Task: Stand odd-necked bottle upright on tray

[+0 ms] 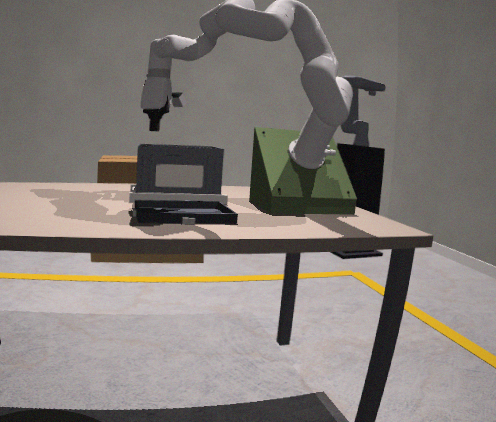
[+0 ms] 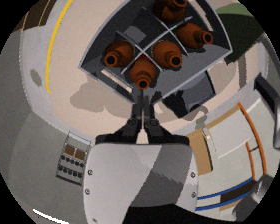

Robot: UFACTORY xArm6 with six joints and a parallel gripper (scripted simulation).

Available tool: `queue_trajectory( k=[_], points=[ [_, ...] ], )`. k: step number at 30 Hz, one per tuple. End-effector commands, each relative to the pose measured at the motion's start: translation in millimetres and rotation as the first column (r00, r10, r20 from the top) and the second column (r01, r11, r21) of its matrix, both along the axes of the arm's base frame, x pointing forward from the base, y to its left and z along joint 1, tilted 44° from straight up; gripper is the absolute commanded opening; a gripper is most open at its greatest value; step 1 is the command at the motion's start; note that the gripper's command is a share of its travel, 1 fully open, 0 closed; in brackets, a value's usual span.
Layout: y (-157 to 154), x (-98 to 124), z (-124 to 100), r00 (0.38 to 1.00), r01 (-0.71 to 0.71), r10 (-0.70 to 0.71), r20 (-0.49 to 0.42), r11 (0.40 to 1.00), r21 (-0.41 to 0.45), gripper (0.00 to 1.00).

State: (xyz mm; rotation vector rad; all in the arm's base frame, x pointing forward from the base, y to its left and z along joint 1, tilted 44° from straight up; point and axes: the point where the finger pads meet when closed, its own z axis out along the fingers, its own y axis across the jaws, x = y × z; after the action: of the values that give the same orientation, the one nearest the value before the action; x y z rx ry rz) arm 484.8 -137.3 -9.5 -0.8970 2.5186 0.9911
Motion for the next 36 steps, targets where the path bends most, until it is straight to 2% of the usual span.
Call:
queue_trajectory(
  k=[1,23,26,28,30,31,34,36],
  points=[
    [-2,1,1,1.0,0.002,-0.002,0.003,1.0,-0.002,0.0],
    [-2,0,1,1.0,0.002,-0.002,0.003,1.0,-0.003,0.0],
    [-20,-36,-13,1.0,0.006,-0.006,0.002,1.0,-0.008,0.0],
    [-24,-48,-17,1.0,0.006,-0.006,0.001,1.0,-0.01,0.0],
    [-24,-48,-17,1.0,0.006,-0.006,0.001,1.0,-0.01,0.0],
    [-33,-75,-26,1.0,0.007,-0.007,0.0,1.0,-0.011,0.0],
    [-37,-92,-31,1.0,0.007,-0.007,0.0,1.0,-0.011,0.0],
    [-41,-112,-36,1.0,0.006,-0.006,0.0,1.0,-0.01,0.0]
  ],
)
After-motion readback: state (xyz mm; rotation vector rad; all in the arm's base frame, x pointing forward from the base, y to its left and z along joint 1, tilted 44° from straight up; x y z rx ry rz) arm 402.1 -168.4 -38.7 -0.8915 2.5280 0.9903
